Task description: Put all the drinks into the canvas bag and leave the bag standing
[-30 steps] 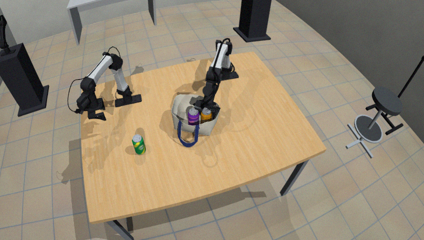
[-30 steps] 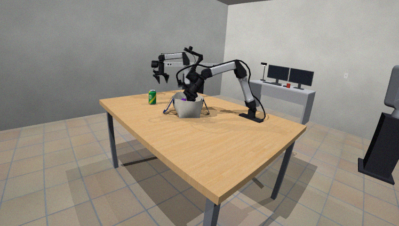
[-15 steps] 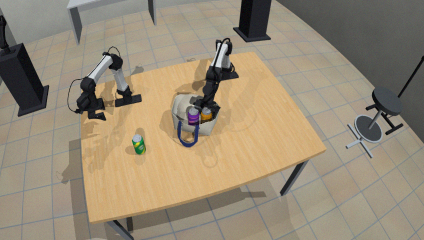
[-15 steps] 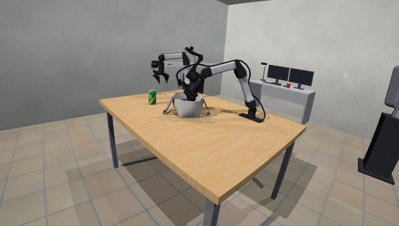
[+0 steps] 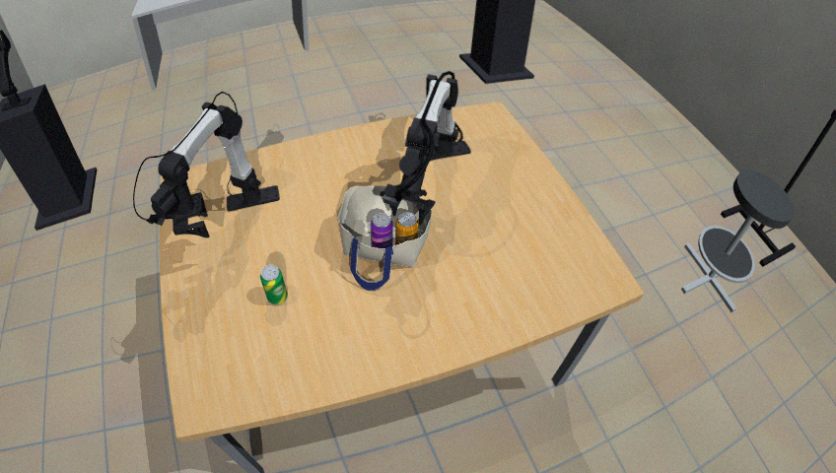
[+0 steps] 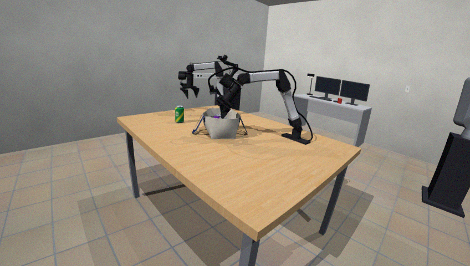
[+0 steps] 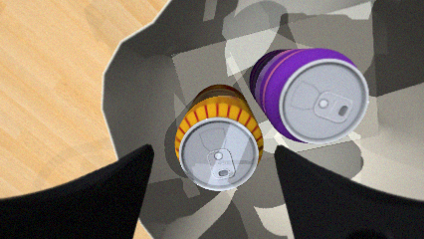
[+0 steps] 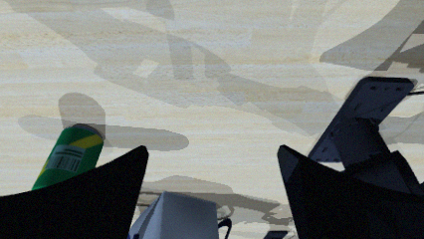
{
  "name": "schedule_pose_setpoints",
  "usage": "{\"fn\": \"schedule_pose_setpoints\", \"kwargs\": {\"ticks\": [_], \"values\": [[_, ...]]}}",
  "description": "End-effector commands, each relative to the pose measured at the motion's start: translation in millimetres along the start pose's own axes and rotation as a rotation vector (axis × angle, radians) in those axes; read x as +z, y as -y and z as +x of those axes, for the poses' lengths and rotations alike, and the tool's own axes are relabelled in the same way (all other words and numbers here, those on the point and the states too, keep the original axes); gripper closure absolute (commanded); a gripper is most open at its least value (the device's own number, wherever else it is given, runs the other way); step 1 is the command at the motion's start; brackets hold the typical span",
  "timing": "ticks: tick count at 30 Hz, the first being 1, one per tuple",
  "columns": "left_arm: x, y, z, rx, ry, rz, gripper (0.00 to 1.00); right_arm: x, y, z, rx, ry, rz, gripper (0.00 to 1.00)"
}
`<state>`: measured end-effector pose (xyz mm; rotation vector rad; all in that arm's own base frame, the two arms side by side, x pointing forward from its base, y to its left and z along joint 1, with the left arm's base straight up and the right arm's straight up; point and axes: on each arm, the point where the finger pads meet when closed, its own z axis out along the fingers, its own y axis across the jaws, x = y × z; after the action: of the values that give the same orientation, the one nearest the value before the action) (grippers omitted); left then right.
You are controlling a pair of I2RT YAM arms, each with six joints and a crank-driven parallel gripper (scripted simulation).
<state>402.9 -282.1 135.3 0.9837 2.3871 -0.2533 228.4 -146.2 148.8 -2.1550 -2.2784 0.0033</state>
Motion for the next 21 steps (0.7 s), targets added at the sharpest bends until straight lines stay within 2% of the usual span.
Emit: {"fn": "schedule_pose_setpoints", "kwargs": {"ticks": [1,3,4,6,7,8,20,21], "values": [[-41,2,-21,0.013,0.040,0.012,0.09,-11,-3,-6,0.010,0.058,-0.037,0.00],[-29,2,-15,0.008,-0.001,0.018,0.09,-11,-3,-6,0.010,0.058,-0.037,0.00],[-26,0,-25,0.011,0.041,0.011,0.09,-11,-3,-6,0.010,0.058,-0.037,0.00],[-26,0,-25,0.011,0.041,0.011,0.09,-11,-3,-6,0.010,0.058,-0.037,0.00],[-31,1,-14,-0.002,-0.022,0.014,0.09,-11,-3,-6,0.010,0.058,-0.037,0.00],[-34,2,-16,0.003,-0.023,0.020,0.09,-11,-3,-6,0.010,0.058,-0.037,0.00],[-65,2,-36,0.005,-0.018,0.016,0.09,-11,-3,-6,0.010,0.058,-0.037,0.00],[-62,0,-47,0.009,0.028,0.010,0.09,-11,-3,-6,0.010,0.058,-0.037,0.00]]}}
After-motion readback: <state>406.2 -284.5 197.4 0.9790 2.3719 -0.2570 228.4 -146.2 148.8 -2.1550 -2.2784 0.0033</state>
